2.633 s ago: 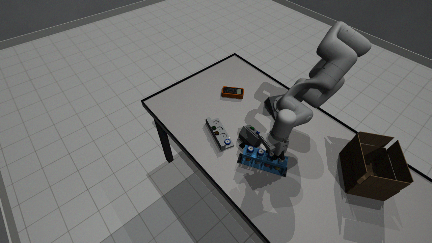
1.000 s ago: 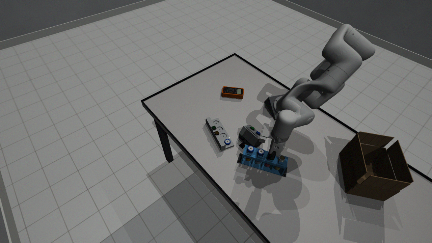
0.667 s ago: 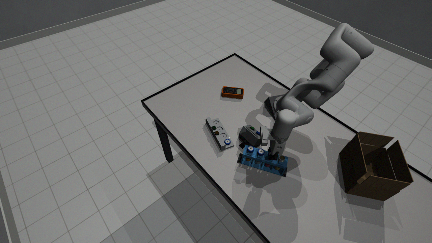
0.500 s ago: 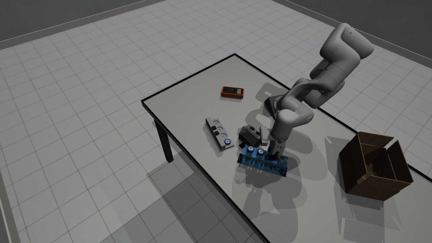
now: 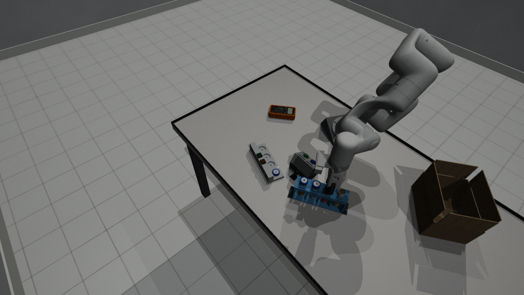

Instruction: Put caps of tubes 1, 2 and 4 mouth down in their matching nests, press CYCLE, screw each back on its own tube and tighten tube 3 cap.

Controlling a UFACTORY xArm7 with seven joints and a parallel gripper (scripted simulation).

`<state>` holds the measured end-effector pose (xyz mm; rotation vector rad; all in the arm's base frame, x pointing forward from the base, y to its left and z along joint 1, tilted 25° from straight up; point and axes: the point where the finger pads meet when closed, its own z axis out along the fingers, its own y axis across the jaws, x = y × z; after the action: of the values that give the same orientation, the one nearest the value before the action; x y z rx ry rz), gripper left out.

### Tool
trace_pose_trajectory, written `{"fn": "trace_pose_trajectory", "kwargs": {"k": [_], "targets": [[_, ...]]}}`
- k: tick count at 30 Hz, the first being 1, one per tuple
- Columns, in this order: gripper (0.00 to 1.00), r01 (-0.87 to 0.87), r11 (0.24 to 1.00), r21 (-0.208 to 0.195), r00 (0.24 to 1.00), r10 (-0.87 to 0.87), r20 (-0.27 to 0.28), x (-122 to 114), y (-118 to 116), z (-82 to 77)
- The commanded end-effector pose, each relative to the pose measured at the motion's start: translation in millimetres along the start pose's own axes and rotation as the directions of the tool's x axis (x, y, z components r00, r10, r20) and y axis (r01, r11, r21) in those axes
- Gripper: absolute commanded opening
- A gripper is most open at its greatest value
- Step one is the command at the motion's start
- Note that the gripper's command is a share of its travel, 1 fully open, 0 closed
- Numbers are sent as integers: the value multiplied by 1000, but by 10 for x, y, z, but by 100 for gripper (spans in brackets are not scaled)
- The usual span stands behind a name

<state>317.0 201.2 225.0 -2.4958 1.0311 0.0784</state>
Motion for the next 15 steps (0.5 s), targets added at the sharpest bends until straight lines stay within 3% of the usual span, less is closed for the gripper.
{"fn": "trace_pose_trajectory", "kwargs": {"k": [1, 14, 15], "targets": [[46, -76, 997, -1, 997, 76, -10, 6, -16, -39], [46, -76, 997, -1, 997, 76, -10, 8, -17, -70], [0, -76, 997, -1, 997, 76, -10, 8, -17, -70]]}}
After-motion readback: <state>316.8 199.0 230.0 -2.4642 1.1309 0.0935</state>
